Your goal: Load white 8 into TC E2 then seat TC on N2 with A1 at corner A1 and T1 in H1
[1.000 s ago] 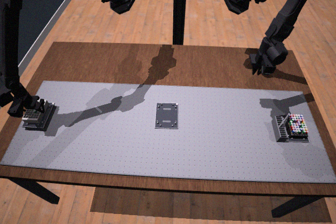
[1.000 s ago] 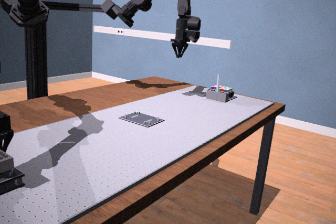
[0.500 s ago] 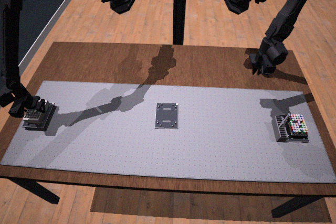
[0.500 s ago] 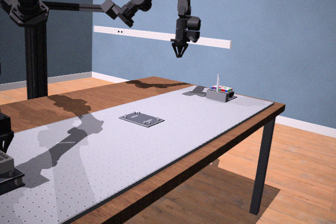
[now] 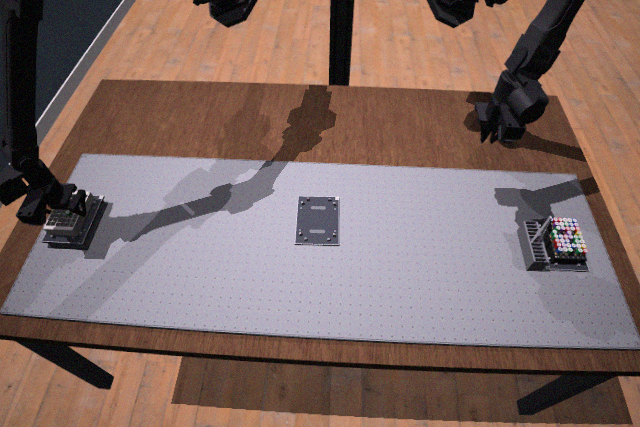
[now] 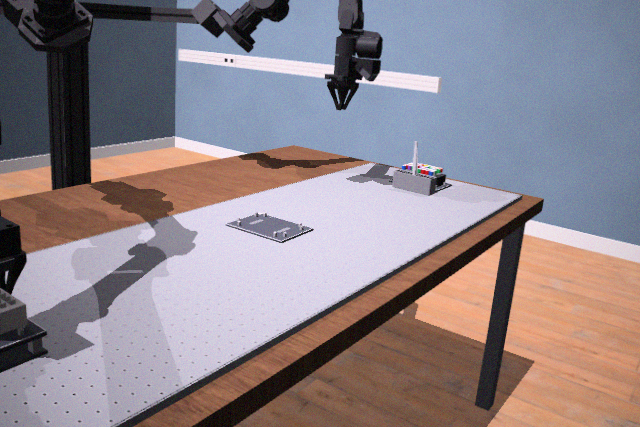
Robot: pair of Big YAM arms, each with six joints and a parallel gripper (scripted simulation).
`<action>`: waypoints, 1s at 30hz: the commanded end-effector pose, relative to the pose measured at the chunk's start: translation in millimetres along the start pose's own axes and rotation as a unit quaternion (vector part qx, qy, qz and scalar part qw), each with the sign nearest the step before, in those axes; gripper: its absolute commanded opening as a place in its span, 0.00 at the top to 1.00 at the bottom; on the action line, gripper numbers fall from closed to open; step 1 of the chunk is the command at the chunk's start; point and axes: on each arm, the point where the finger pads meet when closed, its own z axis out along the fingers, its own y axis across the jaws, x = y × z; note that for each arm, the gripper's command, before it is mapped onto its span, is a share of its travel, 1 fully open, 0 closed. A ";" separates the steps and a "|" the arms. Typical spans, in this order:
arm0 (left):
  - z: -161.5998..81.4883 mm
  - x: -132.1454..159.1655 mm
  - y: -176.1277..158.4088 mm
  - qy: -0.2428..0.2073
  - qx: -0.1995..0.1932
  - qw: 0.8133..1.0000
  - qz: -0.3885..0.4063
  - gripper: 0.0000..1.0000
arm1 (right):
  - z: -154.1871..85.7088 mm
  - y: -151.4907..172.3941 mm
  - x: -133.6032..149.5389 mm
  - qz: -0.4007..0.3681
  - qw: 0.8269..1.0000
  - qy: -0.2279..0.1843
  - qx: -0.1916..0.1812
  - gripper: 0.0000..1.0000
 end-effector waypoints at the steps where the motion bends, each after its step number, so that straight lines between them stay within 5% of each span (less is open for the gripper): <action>1: -1.1 -4.8 2.6 -0.005 -0.003 1.000 -0.007 0.76 | -12.8 -15.0 -29.7 -0.001 1.000 -0.025 0.018 1.00; 30: -1.1 -4.8 2.6 -0.005 -0.003 1.000 -0.007 0.76 | 2.5 -10.8 -23.4 0.000 1.000 -0.019 0.013 1.00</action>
